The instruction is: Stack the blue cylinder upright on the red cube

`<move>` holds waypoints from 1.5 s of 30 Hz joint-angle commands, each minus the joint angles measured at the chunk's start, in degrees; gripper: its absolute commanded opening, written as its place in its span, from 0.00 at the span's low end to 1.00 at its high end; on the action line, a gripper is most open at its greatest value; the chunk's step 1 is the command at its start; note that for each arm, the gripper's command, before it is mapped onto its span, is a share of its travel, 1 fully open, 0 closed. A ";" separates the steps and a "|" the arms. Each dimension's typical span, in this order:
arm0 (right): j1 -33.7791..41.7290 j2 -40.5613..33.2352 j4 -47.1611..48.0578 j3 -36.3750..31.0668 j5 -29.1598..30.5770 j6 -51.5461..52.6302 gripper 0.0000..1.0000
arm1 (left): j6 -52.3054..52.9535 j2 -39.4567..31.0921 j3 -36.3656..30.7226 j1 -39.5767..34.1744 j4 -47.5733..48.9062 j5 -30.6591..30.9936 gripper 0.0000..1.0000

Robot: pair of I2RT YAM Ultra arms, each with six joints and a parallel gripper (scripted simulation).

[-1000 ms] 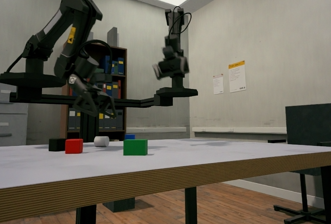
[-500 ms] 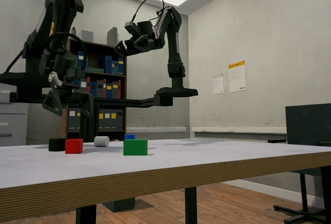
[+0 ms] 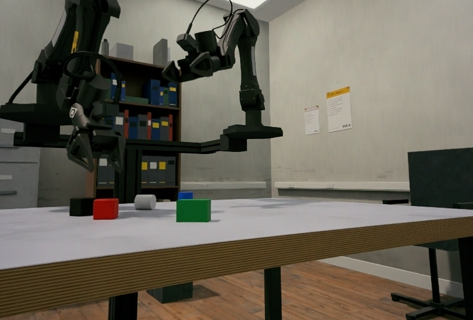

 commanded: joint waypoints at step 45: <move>18.07 1.11 -83.21 39.40 -36.32 79.52 0.64 | 19.32 -6.11 25.97 7.55 -61.75 15.61 1.00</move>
